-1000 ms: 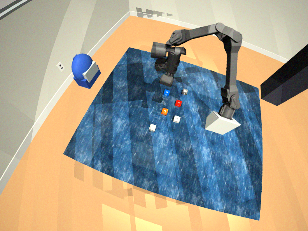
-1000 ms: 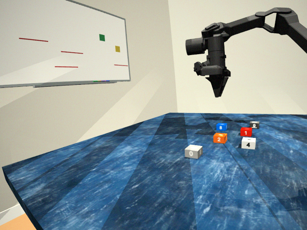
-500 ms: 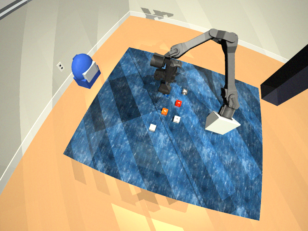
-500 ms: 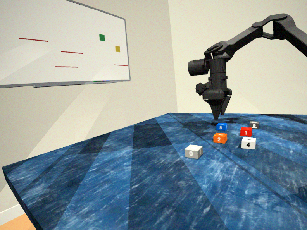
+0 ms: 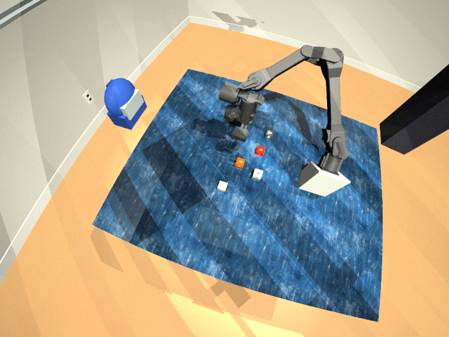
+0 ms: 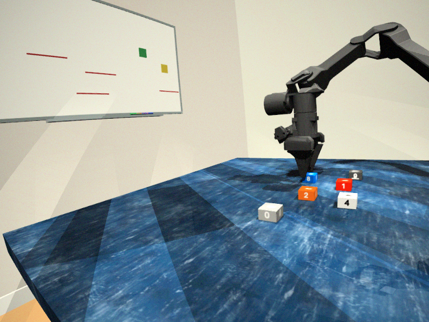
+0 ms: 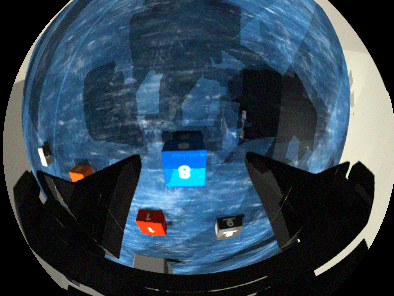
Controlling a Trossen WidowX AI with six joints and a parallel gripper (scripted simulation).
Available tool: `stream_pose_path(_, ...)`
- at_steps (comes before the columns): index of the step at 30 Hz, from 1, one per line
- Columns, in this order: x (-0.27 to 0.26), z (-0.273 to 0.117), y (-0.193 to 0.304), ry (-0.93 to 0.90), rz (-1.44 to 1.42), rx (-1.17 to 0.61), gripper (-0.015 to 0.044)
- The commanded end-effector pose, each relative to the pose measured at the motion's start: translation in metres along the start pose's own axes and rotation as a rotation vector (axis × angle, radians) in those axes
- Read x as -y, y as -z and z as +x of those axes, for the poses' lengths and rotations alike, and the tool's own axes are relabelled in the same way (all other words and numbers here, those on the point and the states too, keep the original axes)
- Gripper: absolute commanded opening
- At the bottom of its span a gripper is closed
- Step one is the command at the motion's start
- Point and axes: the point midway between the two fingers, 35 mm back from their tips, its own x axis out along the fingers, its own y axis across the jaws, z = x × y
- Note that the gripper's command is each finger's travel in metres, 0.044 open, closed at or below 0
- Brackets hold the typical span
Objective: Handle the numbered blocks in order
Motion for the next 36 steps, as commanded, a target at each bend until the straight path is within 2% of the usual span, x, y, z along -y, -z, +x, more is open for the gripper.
stream_pose_path(1, -0.0009, 0.0076, 0.0021, 0.001, -0.008, -0.004, 0.04)
stream_pose_path(4, -0.0008, 0.0099, 0.0022, 0.002, -0.008, -0.004, 0.04)
stream_pose_path(15, -0.0008, 0.0099, 0.0022, 0.002, -0.008, -0.004, 0.012)
stream_pose_path(36, -0.0008, 0.0099, 0.0022, 0.002, -0.008, -0.004, 0.012)
